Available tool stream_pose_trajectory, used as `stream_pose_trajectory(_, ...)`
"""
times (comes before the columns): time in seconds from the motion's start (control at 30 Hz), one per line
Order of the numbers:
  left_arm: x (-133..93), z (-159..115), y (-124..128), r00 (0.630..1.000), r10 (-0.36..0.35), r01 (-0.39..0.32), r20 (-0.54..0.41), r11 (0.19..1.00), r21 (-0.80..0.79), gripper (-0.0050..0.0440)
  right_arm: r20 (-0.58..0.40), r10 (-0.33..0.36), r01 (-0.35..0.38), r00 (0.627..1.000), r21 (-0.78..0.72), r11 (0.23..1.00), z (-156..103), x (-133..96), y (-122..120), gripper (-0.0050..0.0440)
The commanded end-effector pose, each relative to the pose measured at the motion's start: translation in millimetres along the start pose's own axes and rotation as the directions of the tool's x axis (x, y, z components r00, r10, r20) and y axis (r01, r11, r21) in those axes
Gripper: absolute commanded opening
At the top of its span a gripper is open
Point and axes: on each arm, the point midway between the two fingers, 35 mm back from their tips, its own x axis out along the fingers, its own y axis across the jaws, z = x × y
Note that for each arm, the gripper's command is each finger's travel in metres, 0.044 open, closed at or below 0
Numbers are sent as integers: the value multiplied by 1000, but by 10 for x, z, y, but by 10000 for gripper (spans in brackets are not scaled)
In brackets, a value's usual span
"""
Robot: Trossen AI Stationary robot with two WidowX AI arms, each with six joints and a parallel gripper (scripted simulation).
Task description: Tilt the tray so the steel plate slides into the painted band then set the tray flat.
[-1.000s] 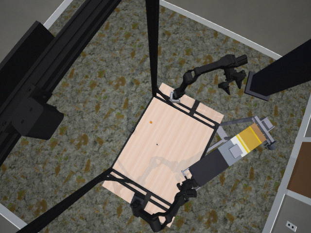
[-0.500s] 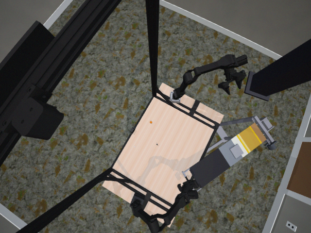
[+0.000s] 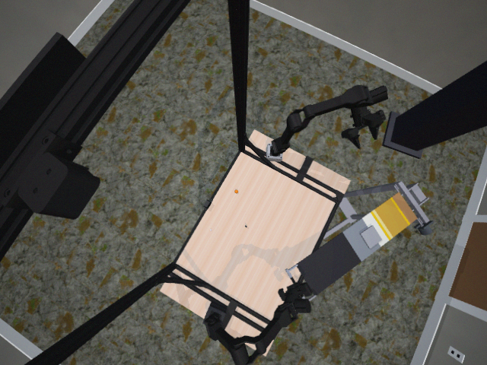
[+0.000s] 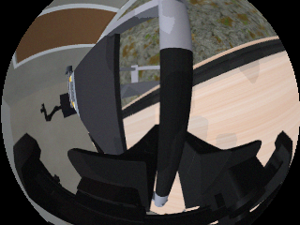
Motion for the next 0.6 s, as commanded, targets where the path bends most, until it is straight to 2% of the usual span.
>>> stream_pose_trajectory(0.0,-5,4,2,1000,1,-1,2,1000,2,440,2,23,-23,1000,0,1000,9,-147,114,0)
stream_pose_trajectory(0.57,-5,4,2,1000,1,-1,2,1000,2,440,2,35,-35,999,0,999,9,-234,193,0)
